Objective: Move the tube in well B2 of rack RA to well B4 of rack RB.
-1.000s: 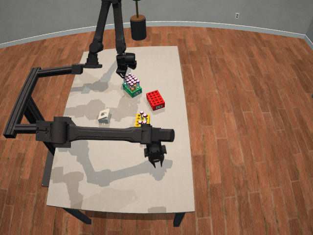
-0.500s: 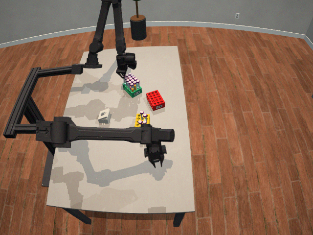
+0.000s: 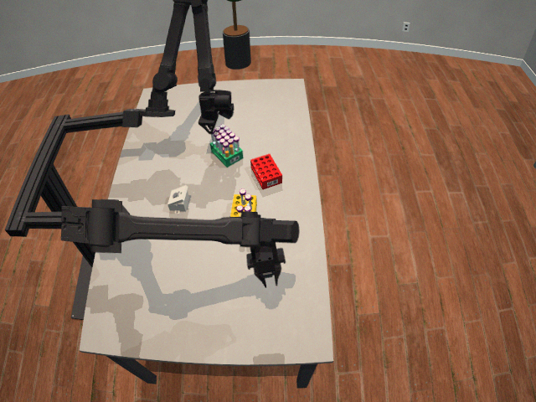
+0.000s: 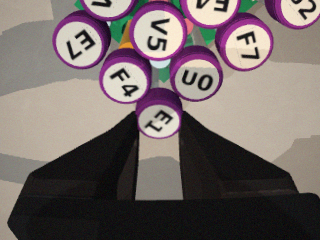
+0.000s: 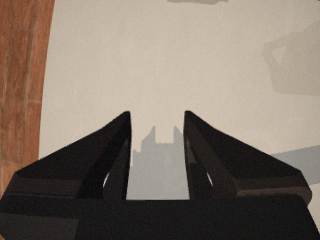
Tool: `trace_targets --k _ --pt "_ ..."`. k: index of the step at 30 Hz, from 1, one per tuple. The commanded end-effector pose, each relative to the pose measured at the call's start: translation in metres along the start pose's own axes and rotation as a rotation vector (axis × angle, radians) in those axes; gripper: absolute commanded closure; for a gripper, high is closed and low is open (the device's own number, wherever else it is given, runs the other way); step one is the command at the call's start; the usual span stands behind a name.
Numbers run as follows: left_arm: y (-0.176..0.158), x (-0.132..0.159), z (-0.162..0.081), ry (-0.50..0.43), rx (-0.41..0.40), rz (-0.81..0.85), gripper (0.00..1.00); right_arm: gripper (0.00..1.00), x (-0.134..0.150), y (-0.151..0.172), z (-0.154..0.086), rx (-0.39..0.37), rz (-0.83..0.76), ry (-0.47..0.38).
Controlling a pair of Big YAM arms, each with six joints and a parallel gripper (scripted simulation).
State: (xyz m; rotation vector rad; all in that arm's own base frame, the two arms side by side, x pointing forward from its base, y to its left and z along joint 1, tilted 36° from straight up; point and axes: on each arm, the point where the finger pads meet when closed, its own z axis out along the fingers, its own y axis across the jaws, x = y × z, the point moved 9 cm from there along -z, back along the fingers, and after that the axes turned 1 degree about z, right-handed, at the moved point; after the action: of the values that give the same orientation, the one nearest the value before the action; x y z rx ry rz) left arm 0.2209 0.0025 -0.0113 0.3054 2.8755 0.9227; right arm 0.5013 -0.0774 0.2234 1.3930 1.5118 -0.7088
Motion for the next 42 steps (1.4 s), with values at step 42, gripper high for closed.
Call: trace_targets --k 42 --pt "0.0 -0.011 -0.038 -0.028 0.002 -0.015 1.0 0.7 -0.009 0.008 -0.005 -0.015 0.024 -0.005"
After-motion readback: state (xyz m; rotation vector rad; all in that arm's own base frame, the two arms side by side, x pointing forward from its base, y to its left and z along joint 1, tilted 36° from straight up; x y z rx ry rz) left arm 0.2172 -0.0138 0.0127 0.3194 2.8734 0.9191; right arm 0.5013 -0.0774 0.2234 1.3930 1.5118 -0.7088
